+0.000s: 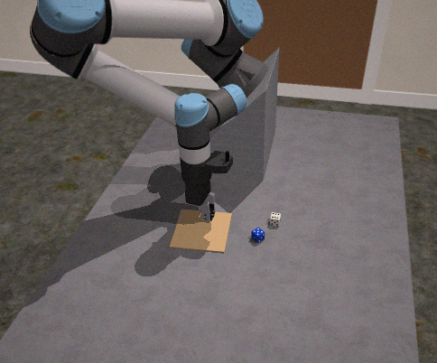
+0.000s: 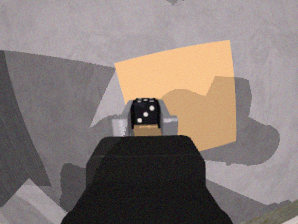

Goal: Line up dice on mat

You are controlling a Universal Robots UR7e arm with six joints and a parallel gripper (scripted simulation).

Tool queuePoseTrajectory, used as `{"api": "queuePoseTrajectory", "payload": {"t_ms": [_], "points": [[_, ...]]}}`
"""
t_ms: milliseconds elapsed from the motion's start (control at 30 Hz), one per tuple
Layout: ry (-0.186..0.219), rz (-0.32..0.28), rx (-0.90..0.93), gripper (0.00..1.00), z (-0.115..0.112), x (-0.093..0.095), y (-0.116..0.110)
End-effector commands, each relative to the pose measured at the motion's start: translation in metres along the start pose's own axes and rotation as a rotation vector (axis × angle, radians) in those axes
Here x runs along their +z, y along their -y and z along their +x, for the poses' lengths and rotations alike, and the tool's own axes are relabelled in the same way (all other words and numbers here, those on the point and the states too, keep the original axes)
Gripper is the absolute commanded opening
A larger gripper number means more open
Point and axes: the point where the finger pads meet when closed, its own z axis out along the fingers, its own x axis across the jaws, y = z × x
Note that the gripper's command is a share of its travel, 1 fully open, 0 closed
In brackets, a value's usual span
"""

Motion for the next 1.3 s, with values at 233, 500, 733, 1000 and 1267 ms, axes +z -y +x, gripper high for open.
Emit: {"api": "queuePoseTrajectory", "payload": {"t_ms": [233, 500, 733, 1000, 1267], "points": [[-0.001, 0.000, 0.001, 0.49, 0.0008, 0.0004, 0.0001], [-0.001, 0.000, 0.001, 0.49, 0.0008, 0.0004, 0.0001], [-0.001, 0.000, 0.001, 0.49, 0.0008, 0.0004, 0.0001], [-0.001, 0.000, 0.001, 0.55, 0.0008, 0.0004, 0.0001], [-0.001, 0.000, 0.001, 0.67, 0.0008, 0.0004, 0.0001]]}}
